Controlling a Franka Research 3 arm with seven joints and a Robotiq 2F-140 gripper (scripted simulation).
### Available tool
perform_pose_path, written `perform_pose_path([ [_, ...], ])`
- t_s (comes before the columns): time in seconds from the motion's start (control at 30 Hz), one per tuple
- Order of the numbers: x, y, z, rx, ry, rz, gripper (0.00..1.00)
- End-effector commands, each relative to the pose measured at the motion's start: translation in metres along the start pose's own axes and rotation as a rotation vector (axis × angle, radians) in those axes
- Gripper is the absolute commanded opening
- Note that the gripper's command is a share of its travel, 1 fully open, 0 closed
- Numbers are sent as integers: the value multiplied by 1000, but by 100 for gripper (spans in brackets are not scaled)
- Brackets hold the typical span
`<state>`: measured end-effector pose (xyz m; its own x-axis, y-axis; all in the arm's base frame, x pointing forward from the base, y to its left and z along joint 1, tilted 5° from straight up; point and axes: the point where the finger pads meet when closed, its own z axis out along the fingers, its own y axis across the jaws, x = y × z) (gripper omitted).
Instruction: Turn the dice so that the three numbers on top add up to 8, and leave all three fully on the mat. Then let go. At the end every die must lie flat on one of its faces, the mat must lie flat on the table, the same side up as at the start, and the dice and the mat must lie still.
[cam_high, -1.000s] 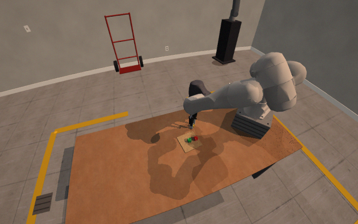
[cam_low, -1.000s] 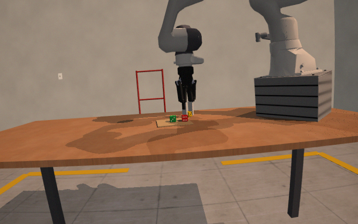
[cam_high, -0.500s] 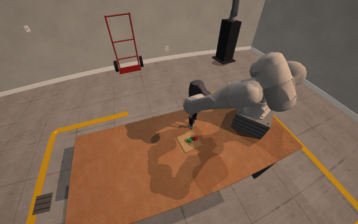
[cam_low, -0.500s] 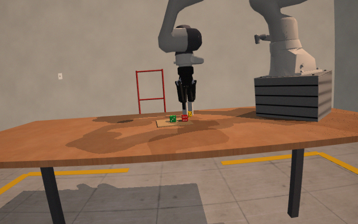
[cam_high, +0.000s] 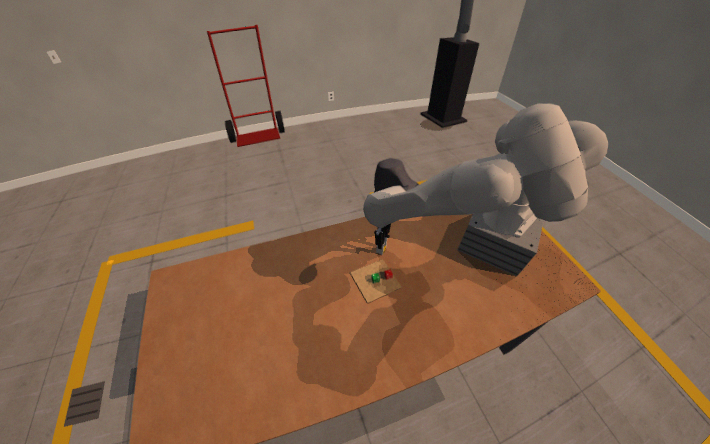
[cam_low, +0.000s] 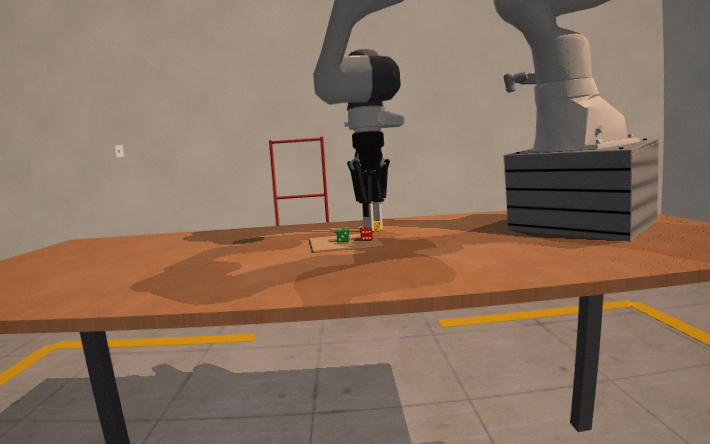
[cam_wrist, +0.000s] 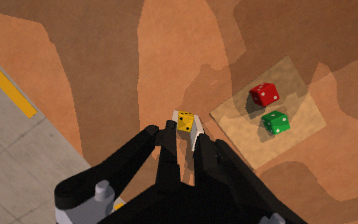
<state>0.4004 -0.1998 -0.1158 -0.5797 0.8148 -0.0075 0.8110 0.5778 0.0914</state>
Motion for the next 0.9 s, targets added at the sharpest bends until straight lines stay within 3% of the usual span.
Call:
perform_pose_path([
  [0.0, -1, 0, 1, 1, -2, -3, 13],
  [0.63, -1, 0, 0, 1, -2, -3, 13],
  [0.87, -1, 0, -27, 1, -2, -3, 13],
])
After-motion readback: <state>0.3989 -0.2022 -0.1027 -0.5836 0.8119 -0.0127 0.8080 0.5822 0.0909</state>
